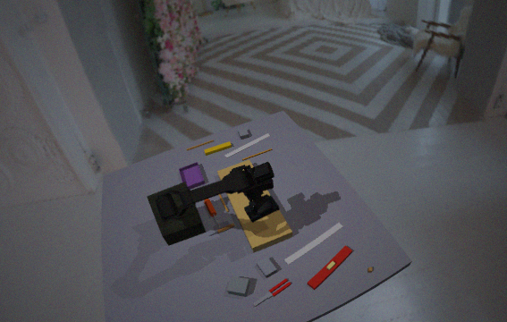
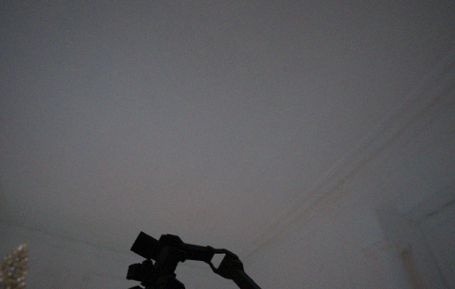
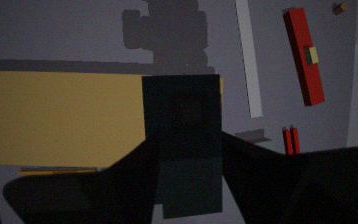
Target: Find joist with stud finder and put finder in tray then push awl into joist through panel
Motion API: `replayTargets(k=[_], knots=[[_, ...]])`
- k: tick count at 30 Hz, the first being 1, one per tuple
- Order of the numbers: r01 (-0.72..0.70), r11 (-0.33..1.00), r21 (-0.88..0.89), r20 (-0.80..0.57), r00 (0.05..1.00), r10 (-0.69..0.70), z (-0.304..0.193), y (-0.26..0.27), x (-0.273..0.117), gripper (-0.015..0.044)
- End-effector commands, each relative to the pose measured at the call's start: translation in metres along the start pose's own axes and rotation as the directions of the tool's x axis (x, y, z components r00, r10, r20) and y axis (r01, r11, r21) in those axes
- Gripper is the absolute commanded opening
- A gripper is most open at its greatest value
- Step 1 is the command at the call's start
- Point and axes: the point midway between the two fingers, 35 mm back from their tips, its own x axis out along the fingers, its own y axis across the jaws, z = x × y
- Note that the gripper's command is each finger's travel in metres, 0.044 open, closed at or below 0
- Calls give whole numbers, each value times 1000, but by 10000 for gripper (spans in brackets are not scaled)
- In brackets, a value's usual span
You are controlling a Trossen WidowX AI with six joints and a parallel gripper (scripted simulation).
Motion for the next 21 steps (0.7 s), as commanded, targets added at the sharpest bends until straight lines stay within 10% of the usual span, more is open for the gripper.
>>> replayTargets(k=[1,21], knots=[[-57,994,-89,17,998,59,15,41,1,0],[-238,830,-504,-2,962,274,28,235,-10,0]])
